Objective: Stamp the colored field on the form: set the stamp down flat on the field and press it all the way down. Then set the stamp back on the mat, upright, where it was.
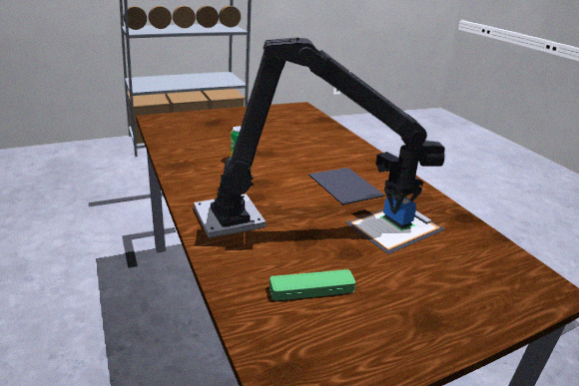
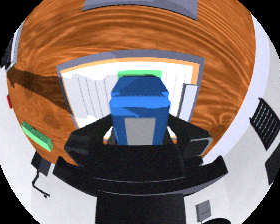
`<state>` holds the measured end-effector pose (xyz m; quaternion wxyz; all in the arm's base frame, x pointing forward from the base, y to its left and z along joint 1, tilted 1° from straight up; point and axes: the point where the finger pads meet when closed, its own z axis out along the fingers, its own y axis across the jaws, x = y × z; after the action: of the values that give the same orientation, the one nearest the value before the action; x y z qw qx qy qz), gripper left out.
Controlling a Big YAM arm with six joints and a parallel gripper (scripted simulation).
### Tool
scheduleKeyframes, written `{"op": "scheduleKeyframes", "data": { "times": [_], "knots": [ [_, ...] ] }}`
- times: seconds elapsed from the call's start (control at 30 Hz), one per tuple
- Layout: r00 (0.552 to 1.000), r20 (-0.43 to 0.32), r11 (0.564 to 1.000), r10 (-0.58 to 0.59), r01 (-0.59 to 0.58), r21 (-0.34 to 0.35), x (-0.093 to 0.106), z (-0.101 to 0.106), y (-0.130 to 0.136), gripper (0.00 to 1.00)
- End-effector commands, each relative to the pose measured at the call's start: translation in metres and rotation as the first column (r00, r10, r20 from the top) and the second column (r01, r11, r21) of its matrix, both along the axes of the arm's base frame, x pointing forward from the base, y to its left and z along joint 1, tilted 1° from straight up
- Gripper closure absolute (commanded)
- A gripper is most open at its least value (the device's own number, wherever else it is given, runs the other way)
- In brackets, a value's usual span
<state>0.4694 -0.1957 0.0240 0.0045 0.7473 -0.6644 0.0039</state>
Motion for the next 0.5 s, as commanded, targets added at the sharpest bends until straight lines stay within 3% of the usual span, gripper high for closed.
{"op": "scheduleKeyframes", "data": {
  "times": [0.0,0.47],
  "knots": [
    [1.000,-0.015,1.000,0.011,-0.011,0.008,0.0028,-0.0311,-0.0007,0.67],
    [1.000,-0.016,1.000,0.011,-0.011,0.008,0.0022,-0.0333,-0.0005,0.67]
  ]
}}
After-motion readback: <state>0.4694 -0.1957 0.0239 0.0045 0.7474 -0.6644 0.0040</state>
